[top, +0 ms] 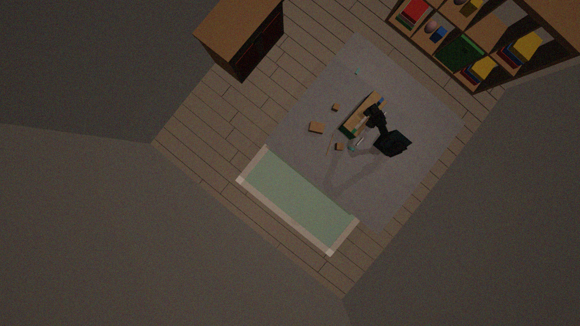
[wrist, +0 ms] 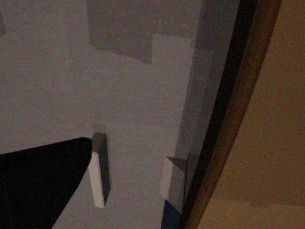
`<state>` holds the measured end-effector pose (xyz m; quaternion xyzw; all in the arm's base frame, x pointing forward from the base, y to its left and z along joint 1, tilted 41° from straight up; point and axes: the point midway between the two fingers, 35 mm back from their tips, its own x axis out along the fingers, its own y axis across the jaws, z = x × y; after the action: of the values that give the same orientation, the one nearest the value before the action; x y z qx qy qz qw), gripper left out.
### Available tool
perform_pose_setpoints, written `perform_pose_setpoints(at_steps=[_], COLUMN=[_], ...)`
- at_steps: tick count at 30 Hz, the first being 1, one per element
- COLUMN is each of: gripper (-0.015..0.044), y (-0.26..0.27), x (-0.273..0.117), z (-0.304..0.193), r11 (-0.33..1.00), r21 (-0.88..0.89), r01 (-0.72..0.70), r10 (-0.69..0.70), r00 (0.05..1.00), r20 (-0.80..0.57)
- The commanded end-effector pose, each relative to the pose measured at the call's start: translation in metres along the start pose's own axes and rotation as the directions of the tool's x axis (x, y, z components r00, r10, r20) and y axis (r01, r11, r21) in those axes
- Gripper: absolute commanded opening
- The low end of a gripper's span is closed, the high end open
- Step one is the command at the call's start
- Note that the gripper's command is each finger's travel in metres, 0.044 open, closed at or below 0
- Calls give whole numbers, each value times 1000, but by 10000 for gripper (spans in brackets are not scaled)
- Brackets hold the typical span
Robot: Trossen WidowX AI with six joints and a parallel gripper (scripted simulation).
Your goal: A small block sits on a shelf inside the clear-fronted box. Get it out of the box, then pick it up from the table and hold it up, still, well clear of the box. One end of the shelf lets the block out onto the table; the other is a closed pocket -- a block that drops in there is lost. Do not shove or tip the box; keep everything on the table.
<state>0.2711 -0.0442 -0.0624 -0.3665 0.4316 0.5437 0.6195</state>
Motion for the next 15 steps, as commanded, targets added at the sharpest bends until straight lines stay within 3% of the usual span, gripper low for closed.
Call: perform_pose_setpoints(at_steps=[1,15], gripper=[400,400], y=[1,1], x=[2,6], z=[-3,-16], r11=[1000,1000], r21=[0,0], r01=[-1,-1], r10=[1,1], r00=[1000,1000], r20=[2,1])
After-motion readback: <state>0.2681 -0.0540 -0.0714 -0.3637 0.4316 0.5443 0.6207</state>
